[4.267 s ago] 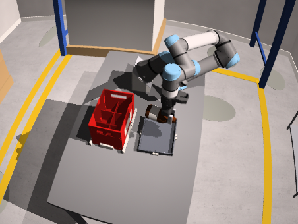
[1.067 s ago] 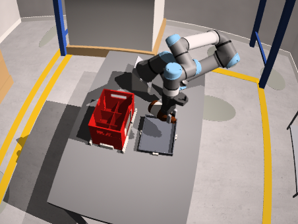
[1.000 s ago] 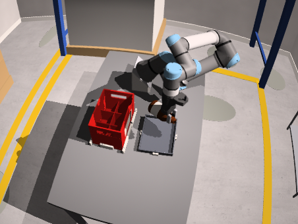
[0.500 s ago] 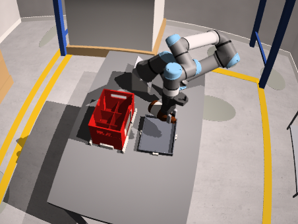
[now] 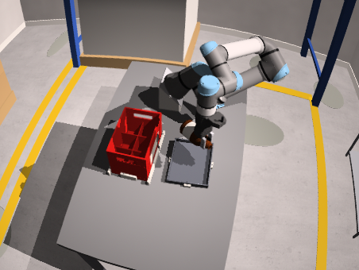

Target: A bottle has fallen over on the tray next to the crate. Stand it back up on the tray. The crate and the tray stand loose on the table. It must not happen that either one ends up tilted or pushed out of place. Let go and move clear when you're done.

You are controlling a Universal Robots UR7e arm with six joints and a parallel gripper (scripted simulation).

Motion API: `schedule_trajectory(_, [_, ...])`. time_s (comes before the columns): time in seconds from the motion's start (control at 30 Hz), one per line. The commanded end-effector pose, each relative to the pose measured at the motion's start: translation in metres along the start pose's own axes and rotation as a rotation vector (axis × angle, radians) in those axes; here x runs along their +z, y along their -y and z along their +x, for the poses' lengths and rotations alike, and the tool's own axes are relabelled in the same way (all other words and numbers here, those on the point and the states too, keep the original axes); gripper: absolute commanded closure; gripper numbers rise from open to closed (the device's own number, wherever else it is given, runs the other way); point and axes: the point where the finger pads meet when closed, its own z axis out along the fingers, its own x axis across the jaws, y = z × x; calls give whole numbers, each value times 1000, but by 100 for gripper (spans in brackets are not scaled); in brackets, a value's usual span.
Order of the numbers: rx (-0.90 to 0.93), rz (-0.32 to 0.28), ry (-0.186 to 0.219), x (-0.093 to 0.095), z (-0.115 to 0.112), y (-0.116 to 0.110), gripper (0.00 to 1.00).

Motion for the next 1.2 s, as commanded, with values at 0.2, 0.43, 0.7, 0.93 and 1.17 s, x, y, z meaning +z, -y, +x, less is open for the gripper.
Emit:
schedule_trajectory(0.2, [165, 0, -4, -1, 0, -1, 100])
schedule_trajectory(0.43, [173, 0, -5, -1, 0, 0, 100])
schedule_trajectory(0.7, [174, 0, -4, -1, 0, -1, 100])
schedule_trajectory(0.93, [173, 0, -4, -1, 0, -1, 100])
schedule_trajectory(1.17, [173, 0, -4, -1, 0, -1, 100])
